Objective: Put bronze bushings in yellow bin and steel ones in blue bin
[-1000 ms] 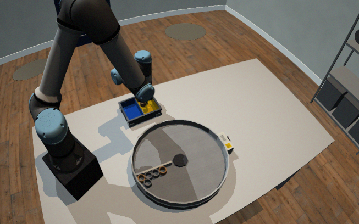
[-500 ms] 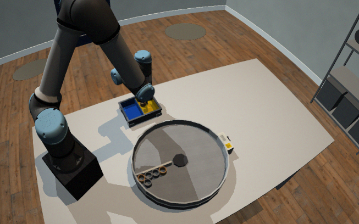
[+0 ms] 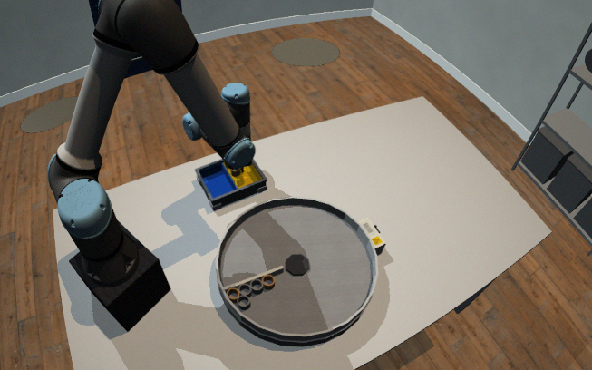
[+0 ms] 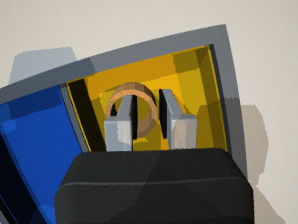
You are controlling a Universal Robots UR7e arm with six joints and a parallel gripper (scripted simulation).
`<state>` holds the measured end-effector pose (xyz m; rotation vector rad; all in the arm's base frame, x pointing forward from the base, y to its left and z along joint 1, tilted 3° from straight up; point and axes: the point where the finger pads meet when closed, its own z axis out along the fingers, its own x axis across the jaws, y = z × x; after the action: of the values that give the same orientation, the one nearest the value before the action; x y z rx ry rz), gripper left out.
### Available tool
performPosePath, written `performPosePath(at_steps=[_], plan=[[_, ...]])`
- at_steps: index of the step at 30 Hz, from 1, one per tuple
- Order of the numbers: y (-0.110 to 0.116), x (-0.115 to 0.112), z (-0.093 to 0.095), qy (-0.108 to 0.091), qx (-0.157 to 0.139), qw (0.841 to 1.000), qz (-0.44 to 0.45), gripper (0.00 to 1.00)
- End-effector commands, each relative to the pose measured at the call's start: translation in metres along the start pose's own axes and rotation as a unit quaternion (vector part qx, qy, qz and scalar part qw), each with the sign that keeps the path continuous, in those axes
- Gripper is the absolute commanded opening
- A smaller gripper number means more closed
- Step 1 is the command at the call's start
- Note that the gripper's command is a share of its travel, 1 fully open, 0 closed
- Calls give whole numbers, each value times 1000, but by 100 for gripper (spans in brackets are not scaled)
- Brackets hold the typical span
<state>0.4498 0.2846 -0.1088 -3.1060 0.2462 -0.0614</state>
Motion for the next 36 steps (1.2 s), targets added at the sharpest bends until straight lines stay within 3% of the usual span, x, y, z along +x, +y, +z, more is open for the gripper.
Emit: performPosePath(at_steps=[1, 36], plan=[[0, 0, -1, 1, 0, 1000, 0, 42], [1, 1, -5, 1, 0, 1000, 0, 42]])
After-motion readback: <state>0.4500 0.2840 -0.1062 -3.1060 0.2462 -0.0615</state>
